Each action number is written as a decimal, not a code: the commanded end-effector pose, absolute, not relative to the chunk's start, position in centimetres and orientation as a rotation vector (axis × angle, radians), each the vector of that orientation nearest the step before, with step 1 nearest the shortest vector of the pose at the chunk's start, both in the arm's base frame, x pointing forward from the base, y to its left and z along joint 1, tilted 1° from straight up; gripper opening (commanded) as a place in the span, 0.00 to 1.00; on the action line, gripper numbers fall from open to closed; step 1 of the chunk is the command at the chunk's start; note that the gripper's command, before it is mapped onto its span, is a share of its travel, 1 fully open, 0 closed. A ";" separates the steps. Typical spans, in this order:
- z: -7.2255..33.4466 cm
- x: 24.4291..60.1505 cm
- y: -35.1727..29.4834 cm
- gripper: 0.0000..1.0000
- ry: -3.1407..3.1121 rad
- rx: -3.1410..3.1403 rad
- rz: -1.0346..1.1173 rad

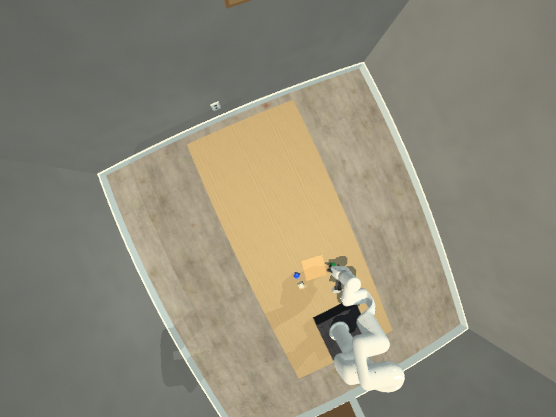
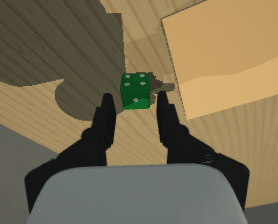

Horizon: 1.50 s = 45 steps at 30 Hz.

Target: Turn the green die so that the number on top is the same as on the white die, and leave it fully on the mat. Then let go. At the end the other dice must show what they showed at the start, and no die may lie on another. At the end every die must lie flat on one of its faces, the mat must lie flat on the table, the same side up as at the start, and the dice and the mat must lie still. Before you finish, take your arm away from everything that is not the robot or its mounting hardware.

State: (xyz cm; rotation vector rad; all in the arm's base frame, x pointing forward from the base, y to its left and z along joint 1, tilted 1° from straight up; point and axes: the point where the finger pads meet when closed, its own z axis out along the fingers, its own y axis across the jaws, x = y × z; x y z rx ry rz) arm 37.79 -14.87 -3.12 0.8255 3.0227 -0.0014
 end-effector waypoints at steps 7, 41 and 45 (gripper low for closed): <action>-3.1 37.9 -14.9 0.47 3.020 0.825 -0.002; -6.5 37.9 -15.0 0.47 3.020 0.825 -0.002; -6.5 37.9 -15.0 0.47 3.020 0.825 -0.002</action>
